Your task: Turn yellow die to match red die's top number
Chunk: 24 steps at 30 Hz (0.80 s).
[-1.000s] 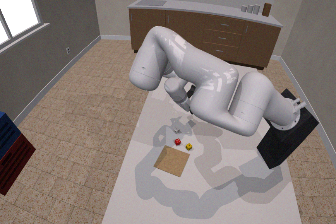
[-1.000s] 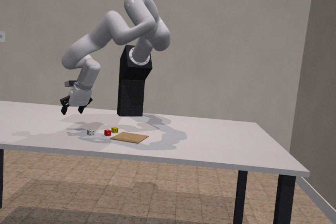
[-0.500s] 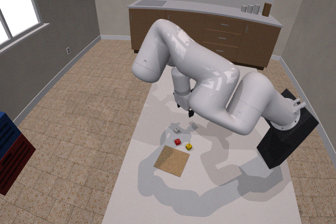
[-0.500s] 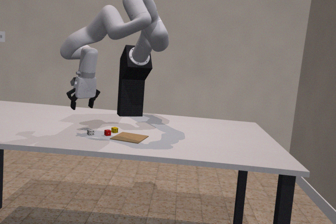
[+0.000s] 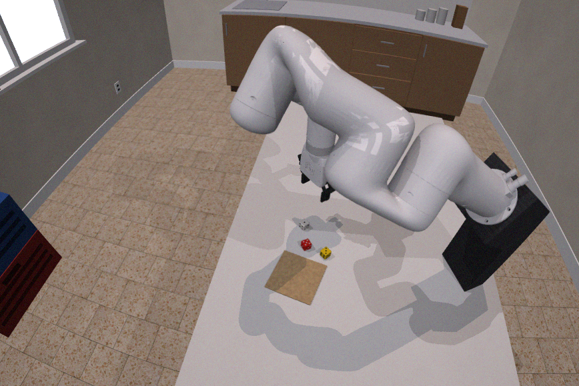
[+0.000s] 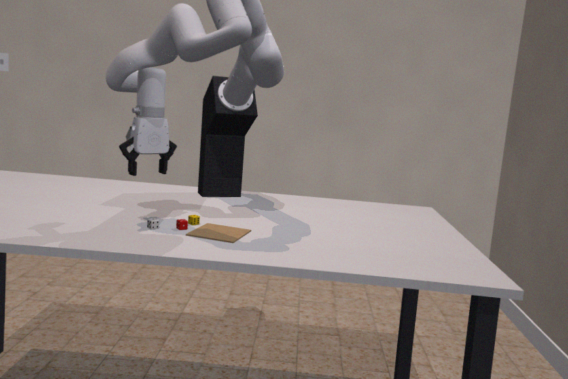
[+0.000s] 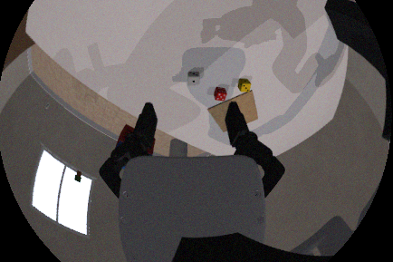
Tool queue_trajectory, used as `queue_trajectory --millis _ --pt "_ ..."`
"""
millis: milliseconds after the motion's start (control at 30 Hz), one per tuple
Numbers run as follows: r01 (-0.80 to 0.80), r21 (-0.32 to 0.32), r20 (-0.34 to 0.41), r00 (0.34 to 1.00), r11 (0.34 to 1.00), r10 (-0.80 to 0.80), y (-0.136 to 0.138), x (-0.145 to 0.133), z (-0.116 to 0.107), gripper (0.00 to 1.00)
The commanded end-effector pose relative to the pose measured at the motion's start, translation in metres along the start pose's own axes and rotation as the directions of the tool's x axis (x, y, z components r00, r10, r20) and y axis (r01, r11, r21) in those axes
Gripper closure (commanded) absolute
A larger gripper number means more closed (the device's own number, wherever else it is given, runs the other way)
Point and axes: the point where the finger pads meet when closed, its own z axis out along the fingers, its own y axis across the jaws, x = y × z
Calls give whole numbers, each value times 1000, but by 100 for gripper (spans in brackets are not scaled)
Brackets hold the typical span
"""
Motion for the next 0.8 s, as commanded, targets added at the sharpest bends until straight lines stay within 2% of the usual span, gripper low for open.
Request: queue_trajectory --millis 0,433,633,700,767 --pt "0 4 7 1000 1000 0 0 -1 -2 0" --pt "0 3 7 1000 1000 0 0 -1 2 0" --pt "0 3 8 1000 1000 0 0 -2 32 0" --pt "0 3 8 1000 1000 0 0 -2 32 0" --pt "0 3 8 1000 1000 0 0 -2 47 0"
